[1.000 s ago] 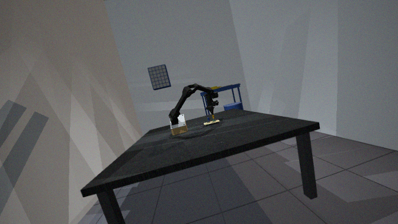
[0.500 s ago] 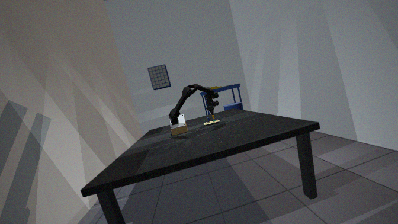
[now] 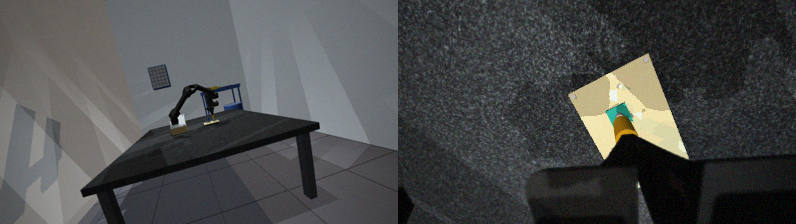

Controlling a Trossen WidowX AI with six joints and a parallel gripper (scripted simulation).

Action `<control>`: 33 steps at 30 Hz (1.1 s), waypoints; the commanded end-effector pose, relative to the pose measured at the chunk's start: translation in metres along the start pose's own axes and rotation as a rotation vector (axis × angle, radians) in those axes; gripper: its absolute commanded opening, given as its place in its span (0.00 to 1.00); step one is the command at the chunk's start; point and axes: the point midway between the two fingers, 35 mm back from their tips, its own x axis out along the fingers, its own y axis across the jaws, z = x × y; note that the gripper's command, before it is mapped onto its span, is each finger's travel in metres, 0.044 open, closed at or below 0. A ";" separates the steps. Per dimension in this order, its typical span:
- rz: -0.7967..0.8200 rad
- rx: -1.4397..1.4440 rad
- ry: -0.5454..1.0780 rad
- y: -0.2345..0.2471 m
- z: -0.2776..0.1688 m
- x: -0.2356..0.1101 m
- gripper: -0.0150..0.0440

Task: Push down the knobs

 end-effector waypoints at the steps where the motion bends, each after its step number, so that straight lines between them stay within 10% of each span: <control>1: -0.006 -0.006 -0.001 0.000 0.000 0.002 0.25; 33: -0.006 -0.006 -0.001 0.000 0.000 0.008 0.25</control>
